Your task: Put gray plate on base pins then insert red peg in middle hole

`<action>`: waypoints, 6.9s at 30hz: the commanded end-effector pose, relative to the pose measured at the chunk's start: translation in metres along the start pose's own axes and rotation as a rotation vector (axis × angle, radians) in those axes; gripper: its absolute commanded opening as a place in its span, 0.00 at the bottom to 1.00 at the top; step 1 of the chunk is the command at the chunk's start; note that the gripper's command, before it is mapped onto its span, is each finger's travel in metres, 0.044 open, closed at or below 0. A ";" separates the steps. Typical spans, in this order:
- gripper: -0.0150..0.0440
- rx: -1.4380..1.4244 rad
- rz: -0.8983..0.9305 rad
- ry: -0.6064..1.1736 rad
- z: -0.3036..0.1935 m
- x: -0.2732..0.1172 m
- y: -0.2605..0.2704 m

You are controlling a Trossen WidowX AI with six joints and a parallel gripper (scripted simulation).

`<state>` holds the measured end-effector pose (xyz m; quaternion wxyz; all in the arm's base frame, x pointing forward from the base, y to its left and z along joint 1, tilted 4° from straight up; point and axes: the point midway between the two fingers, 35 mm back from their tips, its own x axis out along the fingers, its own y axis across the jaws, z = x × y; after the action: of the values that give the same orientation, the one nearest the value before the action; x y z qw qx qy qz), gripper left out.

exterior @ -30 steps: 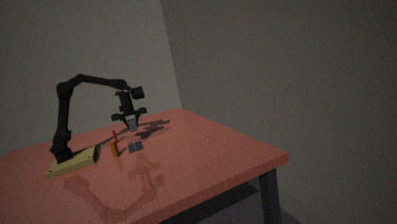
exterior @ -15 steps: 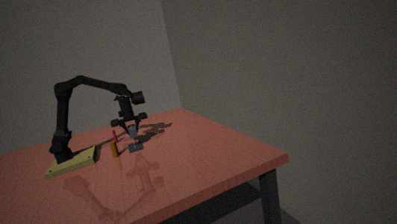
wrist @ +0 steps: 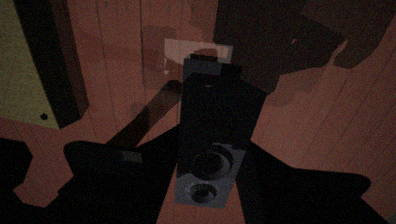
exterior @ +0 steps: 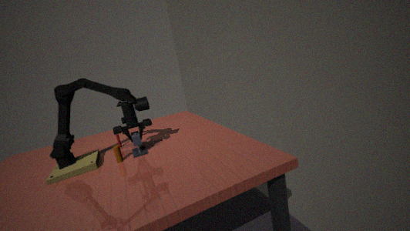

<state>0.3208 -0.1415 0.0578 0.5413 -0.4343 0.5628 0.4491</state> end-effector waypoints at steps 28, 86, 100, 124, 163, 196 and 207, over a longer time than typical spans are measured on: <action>0.25 -0.006 -0.002 0.003 -0.002 0.016 0.000; 1.00 -0.006 -0.002 0.003 -0.001 -0.081 -0.003; 1.00 0.579 -0.003 -0.003 0.051 -0.084 0.007; 1.00 1.923 0.011 -0.007 0.154 -0.083 0.065; 1.00 2.657 0.019 0.003 0.189 -0.065 0.095; 1.00 2.657 0.019 0.003 0.188 -0.003 0.094; 1.00 2.657 0.019 0.003 0.188 0.015 0.095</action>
<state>0.2709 0.0625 0.0517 0.5517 0.4250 0.5731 -0.4319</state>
